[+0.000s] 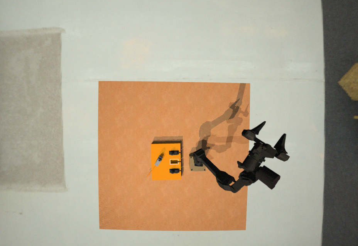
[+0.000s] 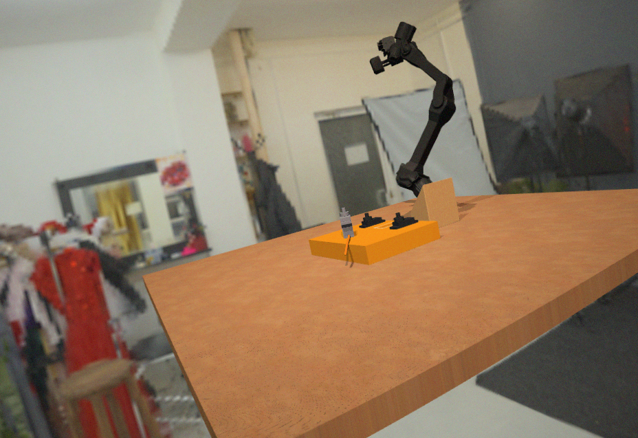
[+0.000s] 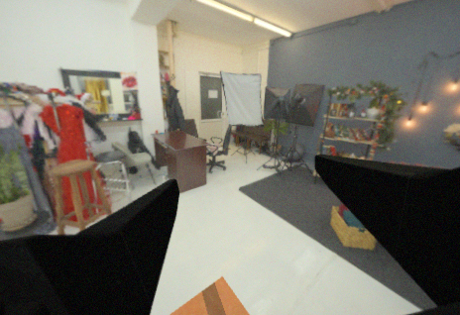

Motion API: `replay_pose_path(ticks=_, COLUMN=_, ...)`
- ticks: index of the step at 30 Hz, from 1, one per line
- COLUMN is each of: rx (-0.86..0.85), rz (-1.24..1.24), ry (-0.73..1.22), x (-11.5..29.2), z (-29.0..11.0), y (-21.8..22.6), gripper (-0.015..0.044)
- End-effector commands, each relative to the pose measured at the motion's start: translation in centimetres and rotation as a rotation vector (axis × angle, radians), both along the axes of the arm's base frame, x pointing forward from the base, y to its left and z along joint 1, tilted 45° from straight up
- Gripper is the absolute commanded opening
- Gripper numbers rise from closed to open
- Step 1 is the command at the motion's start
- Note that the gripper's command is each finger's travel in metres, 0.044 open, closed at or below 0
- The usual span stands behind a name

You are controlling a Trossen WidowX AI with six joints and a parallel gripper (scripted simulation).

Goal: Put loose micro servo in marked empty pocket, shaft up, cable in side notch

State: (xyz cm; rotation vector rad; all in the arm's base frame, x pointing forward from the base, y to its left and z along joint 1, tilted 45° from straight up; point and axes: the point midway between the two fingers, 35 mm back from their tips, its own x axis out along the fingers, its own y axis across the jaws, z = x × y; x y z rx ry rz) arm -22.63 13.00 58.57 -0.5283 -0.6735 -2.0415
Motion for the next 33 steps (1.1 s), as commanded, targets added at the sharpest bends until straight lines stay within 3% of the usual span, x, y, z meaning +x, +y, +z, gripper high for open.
replay_pose_path(ticks=1, rx=0.011, rz=0.057, ry=0.019, x=1.0, z=0.6, y=-2.1, gripper=0.0440)
replay_pose_path(ticks=8, rx=0.005, rz=0.126, ry=0.124, x=3.7, z=2.5, y=-4.8, gripper=0.0440)
replay_pose_path(ticks=33, rx=0.080, rz=0.338, ry=0.269, x=9.5, z=3.4, y=-12.6, gripper=0.0440)
